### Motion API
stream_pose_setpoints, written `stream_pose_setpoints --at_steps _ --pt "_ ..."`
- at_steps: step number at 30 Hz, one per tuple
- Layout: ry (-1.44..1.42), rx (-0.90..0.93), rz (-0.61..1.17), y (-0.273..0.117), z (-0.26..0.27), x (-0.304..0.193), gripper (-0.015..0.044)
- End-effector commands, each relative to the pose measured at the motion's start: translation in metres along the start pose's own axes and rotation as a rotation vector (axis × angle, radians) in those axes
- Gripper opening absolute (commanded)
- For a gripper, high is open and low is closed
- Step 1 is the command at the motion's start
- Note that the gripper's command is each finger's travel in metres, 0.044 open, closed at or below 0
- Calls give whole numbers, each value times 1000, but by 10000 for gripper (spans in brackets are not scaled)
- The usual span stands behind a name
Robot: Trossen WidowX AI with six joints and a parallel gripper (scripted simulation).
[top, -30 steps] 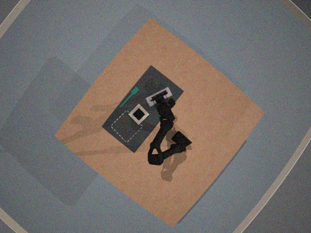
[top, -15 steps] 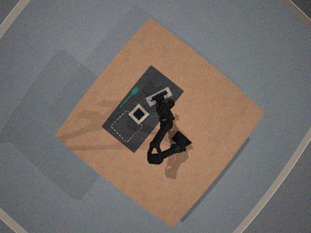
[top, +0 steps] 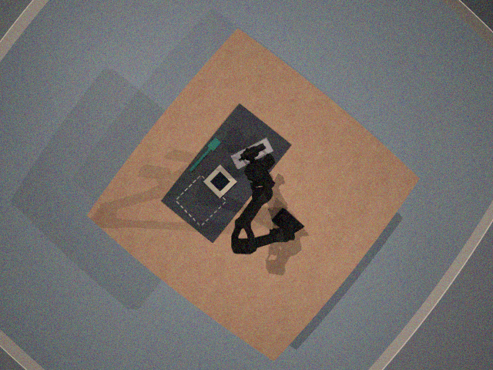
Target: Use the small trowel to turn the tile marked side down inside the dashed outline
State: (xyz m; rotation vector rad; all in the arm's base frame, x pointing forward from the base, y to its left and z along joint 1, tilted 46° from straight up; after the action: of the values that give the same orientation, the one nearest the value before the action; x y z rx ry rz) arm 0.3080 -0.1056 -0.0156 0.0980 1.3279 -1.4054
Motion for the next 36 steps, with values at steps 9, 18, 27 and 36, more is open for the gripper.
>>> stream_pose_setpoints --at_steps 9,18,27,36 --pt "2 7 1 20 1 0 300" --pt "2 7 2 29 0 0 247" --pt "2 7 2 29 0 0 109" --pt "2 7 2 29 0 0 49"
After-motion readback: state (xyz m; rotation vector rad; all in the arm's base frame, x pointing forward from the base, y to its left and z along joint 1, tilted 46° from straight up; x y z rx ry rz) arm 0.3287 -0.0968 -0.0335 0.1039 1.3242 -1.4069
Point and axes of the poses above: the point midway between the two fingers, 35 mm back from their tips, its own y axis out along the fingers, its own z axis across the jaws, x = y × z, the point moved 7 cm from there along -y, back along the fingers, and after that the axes turned 3 degrees about y, right-handed, at the moved point
